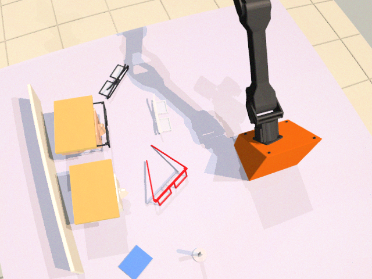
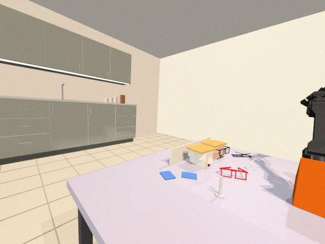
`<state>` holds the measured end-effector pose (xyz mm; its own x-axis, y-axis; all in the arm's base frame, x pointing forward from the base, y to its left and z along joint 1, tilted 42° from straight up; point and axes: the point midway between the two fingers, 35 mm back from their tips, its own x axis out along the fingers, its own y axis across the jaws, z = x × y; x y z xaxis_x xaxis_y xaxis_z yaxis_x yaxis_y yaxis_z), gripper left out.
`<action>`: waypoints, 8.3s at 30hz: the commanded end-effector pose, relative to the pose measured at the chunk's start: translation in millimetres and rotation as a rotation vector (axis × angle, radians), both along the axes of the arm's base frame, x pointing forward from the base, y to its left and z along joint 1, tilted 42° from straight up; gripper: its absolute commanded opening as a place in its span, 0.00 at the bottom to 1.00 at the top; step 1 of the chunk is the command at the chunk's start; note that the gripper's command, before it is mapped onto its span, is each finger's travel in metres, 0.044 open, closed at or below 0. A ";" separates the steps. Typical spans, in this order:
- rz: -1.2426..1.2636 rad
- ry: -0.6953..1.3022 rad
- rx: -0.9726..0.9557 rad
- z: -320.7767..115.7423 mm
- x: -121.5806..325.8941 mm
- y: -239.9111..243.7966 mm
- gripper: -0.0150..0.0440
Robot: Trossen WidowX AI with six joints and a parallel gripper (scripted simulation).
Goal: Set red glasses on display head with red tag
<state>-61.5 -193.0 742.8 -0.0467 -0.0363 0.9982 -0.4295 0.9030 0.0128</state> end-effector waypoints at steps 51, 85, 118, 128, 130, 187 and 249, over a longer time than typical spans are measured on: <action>-0.529 0.762 1.311 -338.0 243.5 -267.8 0.59; -0.880 2.643 0.698 -652.0 378.6 -68.4 0.59; -1.071 3.234 -1.166 -755.9 317.8 107.3 0.46; -1.069 3.234 -1.166 -767.8 316.1 98.8 0.46; -1.069 3.234 -1.166 -770.4 315.6 96.9 0.46; -1.064 3.242 -1.164 -801.7 305.0 69.8 0.25; -1.018 3.230 -1.176 -858.3 336.8 304.6 0.25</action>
<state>279.0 99.2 -106.0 -0.1522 -0.6298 -0.7617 -0.3213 0.7603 -0.5645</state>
